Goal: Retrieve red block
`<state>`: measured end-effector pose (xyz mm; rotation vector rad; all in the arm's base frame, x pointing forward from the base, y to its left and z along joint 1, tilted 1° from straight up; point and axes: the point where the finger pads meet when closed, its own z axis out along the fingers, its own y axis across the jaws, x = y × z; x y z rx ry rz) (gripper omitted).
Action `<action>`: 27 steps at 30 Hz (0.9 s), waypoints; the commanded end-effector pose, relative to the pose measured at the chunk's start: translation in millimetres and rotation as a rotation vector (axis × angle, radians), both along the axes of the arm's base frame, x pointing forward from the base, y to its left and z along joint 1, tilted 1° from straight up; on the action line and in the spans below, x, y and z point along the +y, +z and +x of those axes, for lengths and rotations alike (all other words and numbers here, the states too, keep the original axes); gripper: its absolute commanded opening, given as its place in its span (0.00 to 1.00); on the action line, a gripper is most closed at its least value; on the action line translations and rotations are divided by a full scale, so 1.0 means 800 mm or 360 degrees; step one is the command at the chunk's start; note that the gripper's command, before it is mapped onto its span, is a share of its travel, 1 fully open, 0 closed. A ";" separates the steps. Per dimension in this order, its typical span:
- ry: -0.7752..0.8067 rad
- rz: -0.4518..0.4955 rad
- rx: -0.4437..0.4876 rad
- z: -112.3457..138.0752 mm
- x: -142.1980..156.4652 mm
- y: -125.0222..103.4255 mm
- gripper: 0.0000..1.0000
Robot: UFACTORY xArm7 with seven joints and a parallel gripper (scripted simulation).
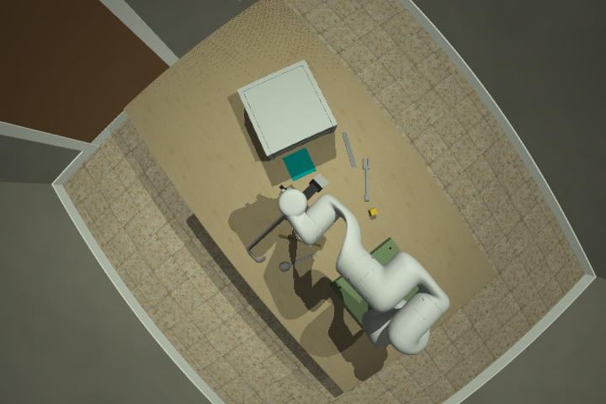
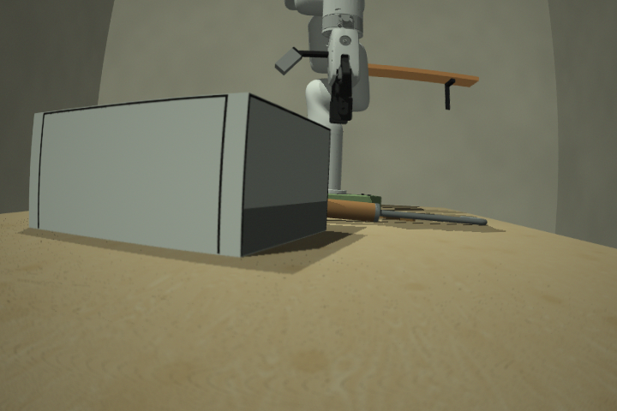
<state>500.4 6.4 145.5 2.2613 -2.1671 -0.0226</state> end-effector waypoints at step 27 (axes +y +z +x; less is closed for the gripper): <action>0.0000 -0.0001 -0.0007 0.001 0.000 -0.044 0.59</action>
